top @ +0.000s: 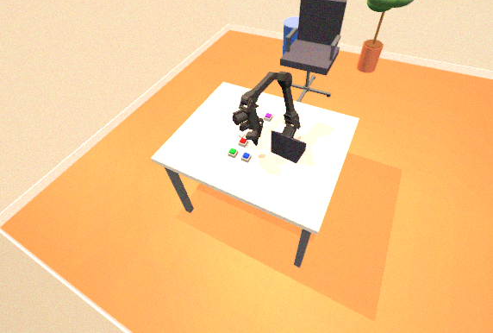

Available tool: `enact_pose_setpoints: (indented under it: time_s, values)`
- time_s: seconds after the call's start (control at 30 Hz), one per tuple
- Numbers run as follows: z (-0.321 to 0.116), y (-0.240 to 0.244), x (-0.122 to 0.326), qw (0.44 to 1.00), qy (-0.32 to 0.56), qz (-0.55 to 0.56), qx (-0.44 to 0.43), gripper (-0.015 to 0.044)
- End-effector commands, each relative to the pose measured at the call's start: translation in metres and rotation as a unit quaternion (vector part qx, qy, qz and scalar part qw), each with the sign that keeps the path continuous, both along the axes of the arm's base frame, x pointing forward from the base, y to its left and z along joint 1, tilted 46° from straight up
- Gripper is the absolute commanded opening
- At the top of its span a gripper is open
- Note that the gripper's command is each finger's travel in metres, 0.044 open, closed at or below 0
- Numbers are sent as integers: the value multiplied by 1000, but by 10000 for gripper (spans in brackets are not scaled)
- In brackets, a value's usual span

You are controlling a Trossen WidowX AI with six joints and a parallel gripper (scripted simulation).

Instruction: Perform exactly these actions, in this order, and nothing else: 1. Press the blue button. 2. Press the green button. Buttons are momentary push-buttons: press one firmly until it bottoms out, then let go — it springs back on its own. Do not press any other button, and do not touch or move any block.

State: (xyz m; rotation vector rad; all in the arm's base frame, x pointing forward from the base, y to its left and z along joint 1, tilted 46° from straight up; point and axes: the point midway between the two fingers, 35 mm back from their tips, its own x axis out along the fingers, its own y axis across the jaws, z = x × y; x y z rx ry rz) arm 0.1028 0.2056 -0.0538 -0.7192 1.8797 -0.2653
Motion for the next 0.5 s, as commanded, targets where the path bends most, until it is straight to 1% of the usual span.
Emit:
enact_pose_setpoints:
  time_s: [0.0, 0.07, 0.1, 0.3, 0.37, 0.47]
  values:
    - [-38, -4, 44, 990, -132, -4, -55, 400]
    - [-53, -5, 61, 980, -187, -4, -73, 400]
    - [-55, -6, 64, 978, -194, -4, -75, 400]
    - [-55, -6, 64, 978, -194, -4, -75, 400]
    - [-63, -12, 65, 978, -194, -4, -75, 348]
    - [-92, -42, 66, 978, -195, -4, -75, 269]
